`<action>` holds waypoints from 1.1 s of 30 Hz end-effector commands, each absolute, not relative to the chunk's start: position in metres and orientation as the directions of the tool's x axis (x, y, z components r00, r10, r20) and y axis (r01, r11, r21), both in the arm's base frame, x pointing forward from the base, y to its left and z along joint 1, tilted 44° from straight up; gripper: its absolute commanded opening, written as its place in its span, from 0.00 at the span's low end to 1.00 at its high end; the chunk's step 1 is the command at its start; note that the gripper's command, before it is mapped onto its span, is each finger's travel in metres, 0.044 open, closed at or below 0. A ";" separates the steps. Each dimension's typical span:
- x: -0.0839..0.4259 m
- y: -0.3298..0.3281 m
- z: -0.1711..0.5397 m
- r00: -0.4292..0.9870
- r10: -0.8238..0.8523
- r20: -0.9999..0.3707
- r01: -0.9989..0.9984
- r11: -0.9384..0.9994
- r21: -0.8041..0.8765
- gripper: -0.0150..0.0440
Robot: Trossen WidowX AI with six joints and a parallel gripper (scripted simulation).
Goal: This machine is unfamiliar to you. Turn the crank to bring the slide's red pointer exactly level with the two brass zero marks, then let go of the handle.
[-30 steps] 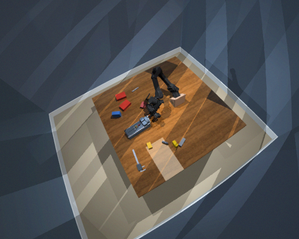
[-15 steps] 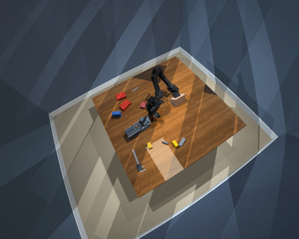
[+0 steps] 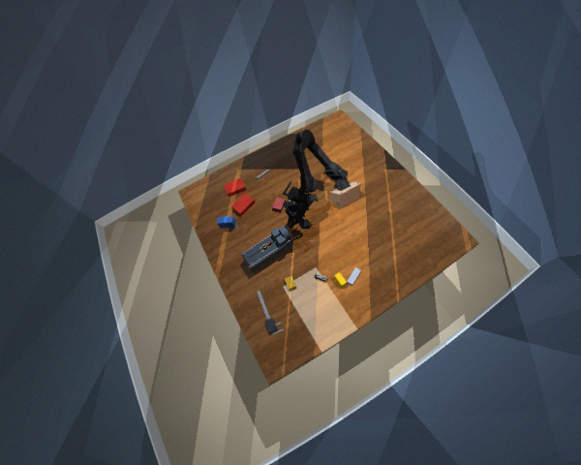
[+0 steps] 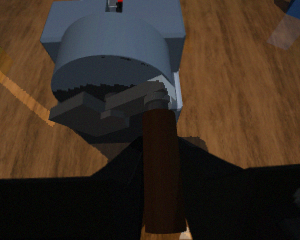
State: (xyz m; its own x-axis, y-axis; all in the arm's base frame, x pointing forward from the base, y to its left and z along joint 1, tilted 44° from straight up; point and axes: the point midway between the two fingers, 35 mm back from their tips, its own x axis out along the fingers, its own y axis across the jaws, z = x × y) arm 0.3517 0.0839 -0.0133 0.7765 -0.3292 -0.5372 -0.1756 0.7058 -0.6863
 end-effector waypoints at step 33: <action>0.356 0.059 -0.048 0.770 -0.346 -0.536 -0.164 0.705 -0.690 0.25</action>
